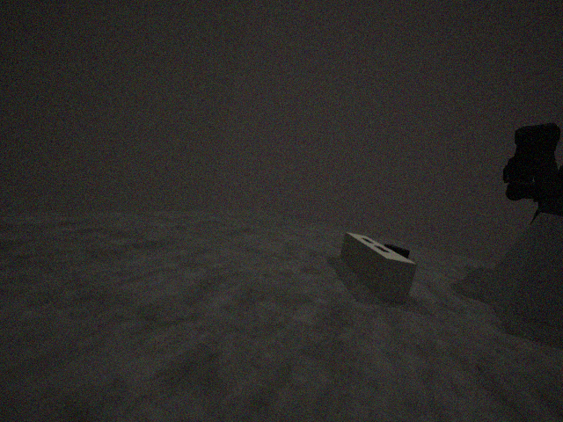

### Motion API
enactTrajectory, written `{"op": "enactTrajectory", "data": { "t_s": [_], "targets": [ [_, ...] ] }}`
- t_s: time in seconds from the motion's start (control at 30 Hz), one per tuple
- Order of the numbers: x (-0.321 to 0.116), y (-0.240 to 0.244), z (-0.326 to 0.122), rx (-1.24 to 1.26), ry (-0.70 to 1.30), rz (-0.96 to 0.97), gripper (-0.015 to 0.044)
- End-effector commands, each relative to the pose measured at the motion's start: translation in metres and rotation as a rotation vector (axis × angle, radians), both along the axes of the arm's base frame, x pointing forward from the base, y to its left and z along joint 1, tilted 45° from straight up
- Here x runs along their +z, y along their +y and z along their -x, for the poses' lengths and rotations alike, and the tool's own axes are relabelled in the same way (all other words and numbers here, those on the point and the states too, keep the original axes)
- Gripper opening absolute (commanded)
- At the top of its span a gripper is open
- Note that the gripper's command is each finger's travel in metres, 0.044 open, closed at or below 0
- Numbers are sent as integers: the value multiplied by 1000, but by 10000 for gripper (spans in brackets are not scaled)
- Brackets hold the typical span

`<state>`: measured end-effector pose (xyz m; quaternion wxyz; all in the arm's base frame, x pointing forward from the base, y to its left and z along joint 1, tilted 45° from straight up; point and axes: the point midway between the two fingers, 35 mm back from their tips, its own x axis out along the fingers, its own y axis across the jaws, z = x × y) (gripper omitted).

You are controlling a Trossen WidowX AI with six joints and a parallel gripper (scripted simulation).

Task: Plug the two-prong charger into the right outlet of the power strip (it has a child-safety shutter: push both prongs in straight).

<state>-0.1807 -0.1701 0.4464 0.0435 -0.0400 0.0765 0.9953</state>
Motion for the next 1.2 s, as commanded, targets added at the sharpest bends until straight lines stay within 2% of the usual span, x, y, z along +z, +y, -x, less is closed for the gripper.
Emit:
{"op": "enactTrajectory", "data": {
  "t_s": [0.0, 0.03, 0.57, 1.17],
  "targets": [
    [0, 0, 0, 1, 0, -1, 426],
    [-1, -1, -1, 5, -2, -3, 440],
    [-28, -49, -31, 221, -59, -129, 440],
    [-61, -102, -91, 500, -106, -223, 440]
  ]
}}
